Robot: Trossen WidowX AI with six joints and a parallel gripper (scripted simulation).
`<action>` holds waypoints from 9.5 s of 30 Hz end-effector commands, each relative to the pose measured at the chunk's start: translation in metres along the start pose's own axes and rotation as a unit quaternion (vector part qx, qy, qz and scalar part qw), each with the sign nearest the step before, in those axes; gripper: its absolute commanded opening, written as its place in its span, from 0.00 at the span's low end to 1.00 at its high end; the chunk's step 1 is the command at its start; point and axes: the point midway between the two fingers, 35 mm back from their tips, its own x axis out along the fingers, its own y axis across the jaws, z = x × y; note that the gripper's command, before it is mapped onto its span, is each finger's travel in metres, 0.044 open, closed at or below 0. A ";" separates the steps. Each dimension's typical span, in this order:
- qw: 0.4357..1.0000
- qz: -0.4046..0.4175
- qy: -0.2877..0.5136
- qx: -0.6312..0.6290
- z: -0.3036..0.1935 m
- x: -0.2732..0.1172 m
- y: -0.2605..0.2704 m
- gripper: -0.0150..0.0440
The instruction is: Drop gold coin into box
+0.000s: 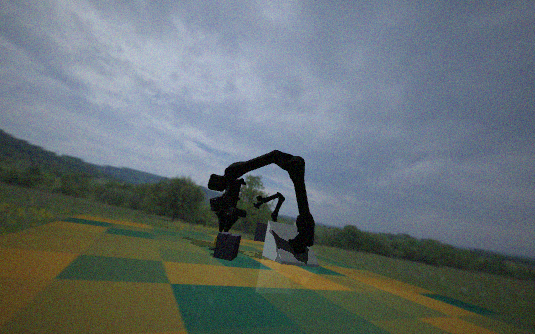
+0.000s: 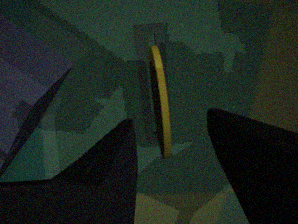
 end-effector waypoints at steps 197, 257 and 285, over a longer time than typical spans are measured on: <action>0.920 0.006 0.000 -0.391 0.033 -0.041 0.110 0.25; 0.921 0.007 0.003 -0.389 0.033 -0.023 0.111 0.25; 0.919 0.005 0.004 -0.393 0.034 -0.042 0.110 0.93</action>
